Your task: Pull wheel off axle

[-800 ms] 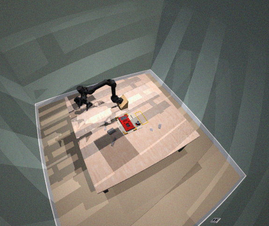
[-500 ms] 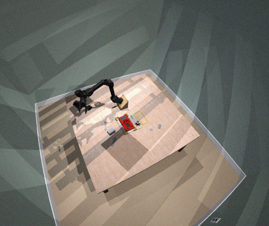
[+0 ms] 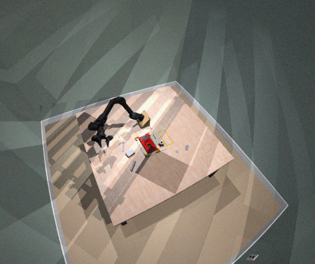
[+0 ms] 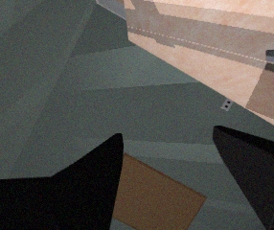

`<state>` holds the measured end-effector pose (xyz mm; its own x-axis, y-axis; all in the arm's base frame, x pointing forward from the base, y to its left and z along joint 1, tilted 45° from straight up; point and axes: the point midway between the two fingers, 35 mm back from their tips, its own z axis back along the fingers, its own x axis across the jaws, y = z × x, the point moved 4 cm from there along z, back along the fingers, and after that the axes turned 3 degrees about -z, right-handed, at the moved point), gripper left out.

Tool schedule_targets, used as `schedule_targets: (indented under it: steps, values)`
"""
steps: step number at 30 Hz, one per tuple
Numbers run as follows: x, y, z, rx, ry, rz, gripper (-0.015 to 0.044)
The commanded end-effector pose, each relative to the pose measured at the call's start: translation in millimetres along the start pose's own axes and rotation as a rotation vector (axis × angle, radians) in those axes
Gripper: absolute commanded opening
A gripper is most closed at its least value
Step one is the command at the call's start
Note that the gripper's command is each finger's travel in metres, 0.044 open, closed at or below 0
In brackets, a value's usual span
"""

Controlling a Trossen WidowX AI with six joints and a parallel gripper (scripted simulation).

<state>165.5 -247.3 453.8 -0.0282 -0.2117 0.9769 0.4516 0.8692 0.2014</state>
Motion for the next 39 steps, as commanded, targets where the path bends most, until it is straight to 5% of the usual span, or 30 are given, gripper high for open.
schedule_targets:
  steps: [1, 20, 29, 39]
  values:
    - [-27, -5, -38, -0.011, 0.12, -0.005, 0.03]
    - [-220, 83, -168, 0.087, 0.895, 0.426, 0.03]
    - [-320, 157, -168, 0.242, 1.265, 0.929, 0.03]
    - [-418, 242, -123, 0.485, 1.556, 1.78, 0.03]
